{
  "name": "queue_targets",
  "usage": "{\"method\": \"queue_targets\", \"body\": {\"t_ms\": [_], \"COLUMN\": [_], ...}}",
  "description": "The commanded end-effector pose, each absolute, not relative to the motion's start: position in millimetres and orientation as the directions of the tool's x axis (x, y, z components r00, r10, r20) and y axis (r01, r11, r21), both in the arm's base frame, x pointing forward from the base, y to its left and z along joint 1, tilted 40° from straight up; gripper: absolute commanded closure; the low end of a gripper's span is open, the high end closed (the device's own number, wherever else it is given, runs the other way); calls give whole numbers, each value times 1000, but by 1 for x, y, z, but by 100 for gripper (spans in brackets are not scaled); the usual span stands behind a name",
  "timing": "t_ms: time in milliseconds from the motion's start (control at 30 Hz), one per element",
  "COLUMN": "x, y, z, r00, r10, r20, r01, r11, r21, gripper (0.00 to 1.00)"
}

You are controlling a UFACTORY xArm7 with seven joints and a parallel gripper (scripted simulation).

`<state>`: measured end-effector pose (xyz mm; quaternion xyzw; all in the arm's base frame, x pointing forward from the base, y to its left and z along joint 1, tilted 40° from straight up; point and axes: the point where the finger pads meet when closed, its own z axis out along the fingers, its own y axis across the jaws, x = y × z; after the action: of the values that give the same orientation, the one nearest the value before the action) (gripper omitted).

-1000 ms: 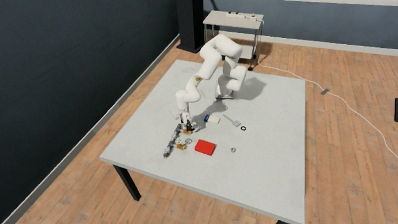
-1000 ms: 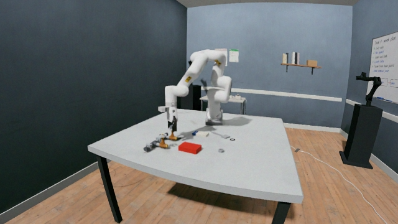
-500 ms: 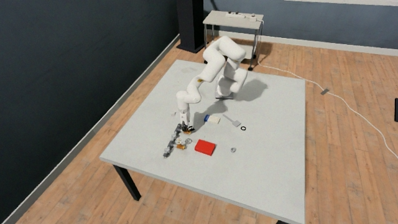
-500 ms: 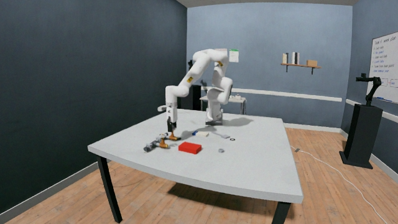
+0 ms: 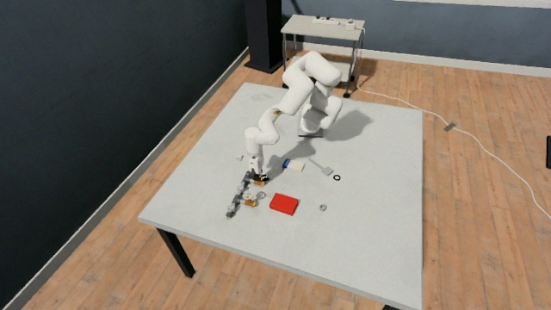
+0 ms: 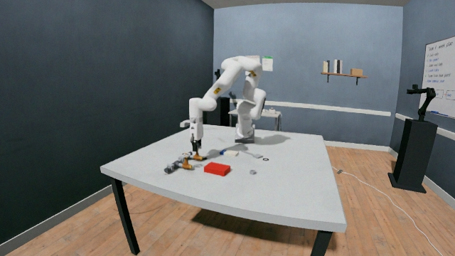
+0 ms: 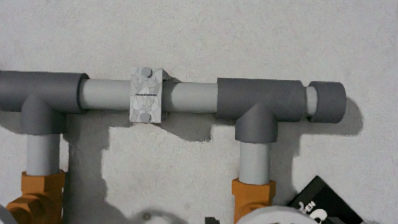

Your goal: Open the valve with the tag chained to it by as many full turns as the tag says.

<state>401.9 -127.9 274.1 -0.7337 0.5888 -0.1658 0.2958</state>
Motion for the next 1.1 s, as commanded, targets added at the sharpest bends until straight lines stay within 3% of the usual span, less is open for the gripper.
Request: {"method": "queue_targets", "body": {"t_ms": [0, 667, 1067], "x": [402, 402, 402], "y": [-129, -129, -129], "z": [276, 276, 276], "r00": [250, 259, 476], "r10": [-963, -961, -874], "r20": [-103, -96, 99], "r01": [-764, -762, -648], "r11": [-131, -142, -425], "r21": [-631, -632, -632], "gripper": [100, 100, 100]}}
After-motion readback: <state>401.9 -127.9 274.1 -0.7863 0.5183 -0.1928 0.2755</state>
